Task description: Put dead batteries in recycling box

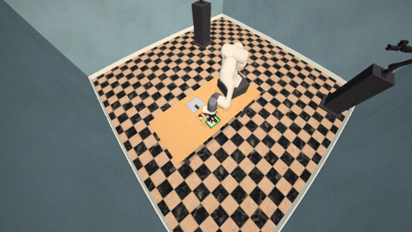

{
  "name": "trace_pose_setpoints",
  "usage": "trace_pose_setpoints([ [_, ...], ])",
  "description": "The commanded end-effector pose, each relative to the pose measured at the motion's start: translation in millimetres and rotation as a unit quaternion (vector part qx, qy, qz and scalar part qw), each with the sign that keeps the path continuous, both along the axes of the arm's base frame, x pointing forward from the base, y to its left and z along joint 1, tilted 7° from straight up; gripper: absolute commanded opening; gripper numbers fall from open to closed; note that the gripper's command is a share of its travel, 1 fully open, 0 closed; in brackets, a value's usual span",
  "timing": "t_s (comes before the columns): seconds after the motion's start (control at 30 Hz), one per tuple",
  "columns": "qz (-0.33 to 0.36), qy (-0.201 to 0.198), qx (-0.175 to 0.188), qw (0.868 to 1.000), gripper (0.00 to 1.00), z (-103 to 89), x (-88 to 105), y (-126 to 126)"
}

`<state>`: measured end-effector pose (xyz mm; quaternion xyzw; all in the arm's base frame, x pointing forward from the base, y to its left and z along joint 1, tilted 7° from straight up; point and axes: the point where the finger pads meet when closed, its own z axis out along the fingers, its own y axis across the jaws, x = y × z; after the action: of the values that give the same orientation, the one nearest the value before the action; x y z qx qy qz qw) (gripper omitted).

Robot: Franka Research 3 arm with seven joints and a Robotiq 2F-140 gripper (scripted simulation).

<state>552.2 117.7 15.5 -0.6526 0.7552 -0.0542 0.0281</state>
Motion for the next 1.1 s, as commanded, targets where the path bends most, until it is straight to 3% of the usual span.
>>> trace_pose_setpoints([
  [0.0, 0.005, -0.002, 0.000, 1.000, 0.16, 1.4, 1.6, 1.6],
  [0.27, 0.005, -0.002, 0.000, 1.000, 0.16, -7.3, 2.7, 1.2],
  [0.6, 0.005, -0.002, 0.000, 1.000, 0.16, -50.7, 7.8, -0.8],
  [1.07, 0.005, -0.002, 0.000, 1.000, 0.16, -63.0, 9.3, -1.3],
])
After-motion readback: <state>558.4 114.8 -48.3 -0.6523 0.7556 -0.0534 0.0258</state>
